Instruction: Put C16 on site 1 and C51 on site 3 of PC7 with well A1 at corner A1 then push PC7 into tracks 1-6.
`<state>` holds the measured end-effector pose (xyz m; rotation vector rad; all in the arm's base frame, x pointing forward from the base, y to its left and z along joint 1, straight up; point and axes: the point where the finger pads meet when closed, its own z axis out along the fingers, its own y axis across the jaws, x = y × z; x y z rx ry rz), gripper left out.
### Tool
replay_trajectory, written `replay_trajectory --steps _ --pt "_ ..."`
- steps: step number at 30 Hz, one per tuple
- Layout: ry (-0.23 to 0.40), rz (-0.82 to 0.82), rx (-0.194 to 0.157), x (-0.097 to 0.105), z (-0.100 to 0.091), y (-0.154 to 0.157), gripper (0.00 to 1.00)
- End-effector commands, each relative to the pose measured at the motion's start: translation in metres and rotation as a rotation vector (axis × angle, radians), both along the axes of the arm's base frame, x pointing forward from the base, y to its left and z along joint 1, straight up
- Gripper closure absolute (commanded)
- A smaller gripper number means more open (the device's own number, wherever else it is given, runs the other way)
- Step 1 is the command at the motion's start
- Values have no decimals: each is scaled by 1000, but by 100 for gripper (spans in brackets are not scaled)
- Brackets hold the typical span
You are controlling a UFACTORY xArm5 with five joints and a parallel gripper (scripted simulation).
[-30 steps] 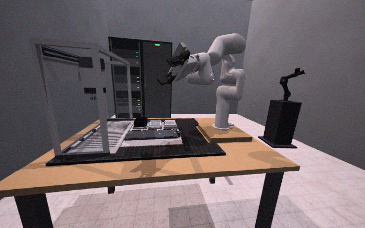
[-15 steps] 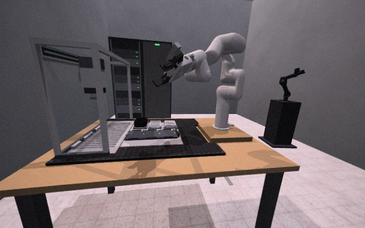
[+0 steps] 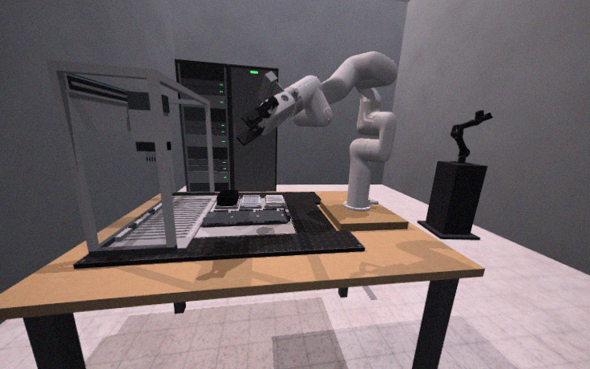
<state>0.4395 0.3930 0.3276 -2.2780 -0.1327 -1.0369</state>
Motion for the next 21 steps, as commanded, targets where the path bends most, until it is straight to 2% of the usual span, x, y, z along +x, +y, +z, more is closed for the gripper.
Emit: replay_trajectory --steps 1,3,9,11,15,17,21 --pt "1 -18 -21 10 -5 -13 0" --pt "28 -39 -79 15 -8 -21 0" --pt "31 -42 -87 23 -14 -35 0" --pt "61 -61 -143 27 -17 -44 0" --pt "65 -63 -150 34 -23 -59 0" --pt "99 -81 -204 37 -26 -68 0" --pt "102 -82 -210 43 -31 -83 0"
